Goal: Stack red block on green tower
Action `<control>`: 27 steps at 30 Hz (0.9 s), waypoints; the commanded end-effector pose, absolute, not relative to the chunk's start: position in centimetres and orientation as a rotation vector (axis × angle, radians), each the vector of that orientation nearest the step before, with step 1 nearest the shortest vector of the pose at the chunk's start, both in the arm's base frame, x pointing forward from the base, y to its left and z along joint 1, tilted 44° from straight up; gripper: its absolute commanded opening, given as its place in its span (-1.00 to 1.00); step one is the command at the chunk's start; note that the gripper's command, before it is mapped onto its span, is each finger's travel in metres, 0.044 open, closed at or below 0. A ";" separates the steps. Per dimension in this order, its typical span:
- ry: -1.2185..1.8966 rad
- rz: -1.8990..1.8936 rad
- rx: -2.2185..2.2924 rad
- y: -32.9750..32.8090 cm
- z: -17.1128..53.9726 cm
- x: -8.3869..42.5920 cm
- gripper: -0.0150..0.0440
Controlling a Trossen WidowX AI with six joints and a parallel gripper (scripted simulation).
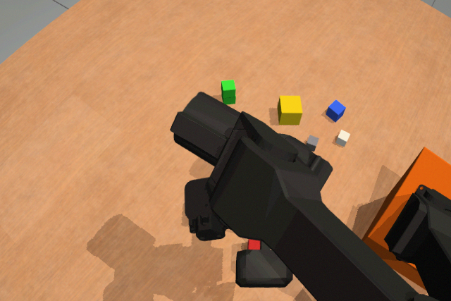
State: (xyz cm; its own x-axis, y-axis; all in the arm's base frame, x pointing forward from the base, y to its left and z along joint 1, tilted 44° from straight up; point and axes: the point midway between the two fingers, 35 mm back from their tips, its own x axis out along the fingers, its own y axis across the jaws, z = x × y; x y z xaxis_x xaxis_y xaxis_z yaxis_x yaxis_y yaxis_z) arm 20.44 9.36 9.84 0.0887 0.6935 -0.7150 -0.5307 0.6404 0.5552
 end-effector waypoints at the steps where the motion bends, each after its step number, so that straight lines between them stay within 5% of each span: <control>1: 1.184 0.916 0.176 10.3 8.6 20.3 1.00; 27: 1.183 0.918 0.178 13.3 5.7 20.6 1.00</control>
State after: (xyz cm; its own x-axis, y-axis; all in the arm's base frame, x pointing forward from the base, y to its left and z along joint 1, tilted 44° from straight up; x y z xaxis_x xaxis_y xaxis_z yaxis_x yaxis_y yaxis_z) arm 20.83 13.02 6.21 0.0836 0.6968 -0.7123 -0.5311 0.6360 0.5599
